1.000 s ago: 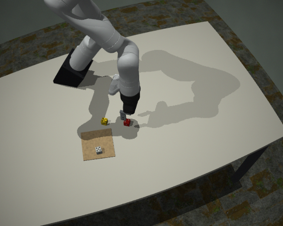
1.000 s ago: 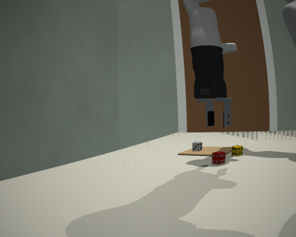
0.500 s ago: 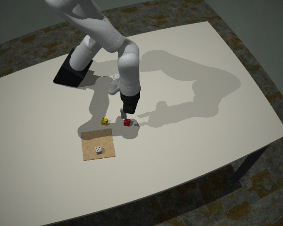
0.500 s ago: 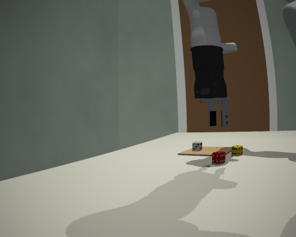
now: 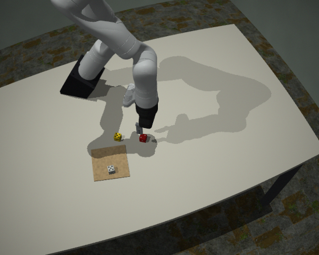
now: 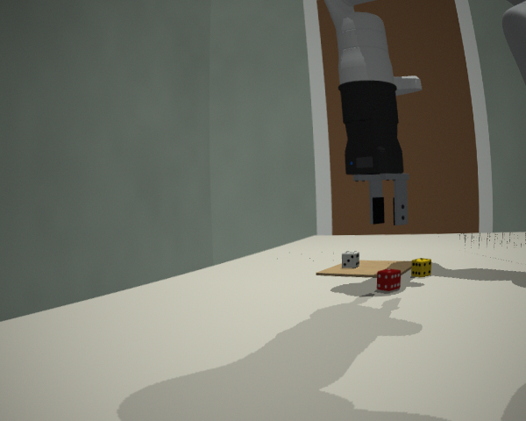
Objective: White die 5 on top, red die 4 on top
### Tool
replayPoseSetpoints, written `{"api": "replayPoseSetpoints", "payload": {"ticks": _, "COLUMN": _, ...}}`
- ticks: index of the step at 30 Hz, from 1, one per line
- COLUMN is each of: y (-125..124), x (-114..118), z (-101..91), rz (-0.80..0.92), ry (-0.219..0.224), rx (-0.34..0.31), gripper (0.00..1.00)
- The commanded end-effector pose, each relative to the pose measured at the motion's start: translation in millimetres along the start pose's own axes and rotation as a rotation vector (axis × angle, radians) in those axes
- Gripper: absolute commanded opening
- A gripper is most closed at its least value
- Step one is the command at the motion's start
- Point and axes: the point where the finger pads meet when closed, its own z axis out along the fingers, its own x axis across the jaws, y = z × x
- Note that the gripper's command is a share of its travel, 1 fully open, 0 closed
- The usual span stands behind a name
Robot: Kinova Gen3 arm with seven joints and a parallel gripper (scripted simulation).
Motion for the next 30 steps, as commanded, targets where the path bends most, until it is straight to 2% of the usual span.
{"api": "replayPoseSetpoints", "payload": {"ticks": 1, "y": 2.1, "x": 3.0, "z": 0.1, "rz": 0.005, "ry": 0.004, "rx": -0.005, "gripper": 0.79}}
{"api": "replayPoseSetpoints", "payload": {"ticks": 16, "y": 2.1, "x": 3.0, "z": 1.9, "rz": 0.005, "ry": 0.003, "rx": -0.005, "gripper": 0.79}}
{"api": "replayPoseSetpoints", "payload": {"ticks": 30, "y": 2.3, "x": 3.2, "z": 15.8, "rz": 0.006, "ry": 0.003, "rx": -0.004, "gripper": 0.79}}
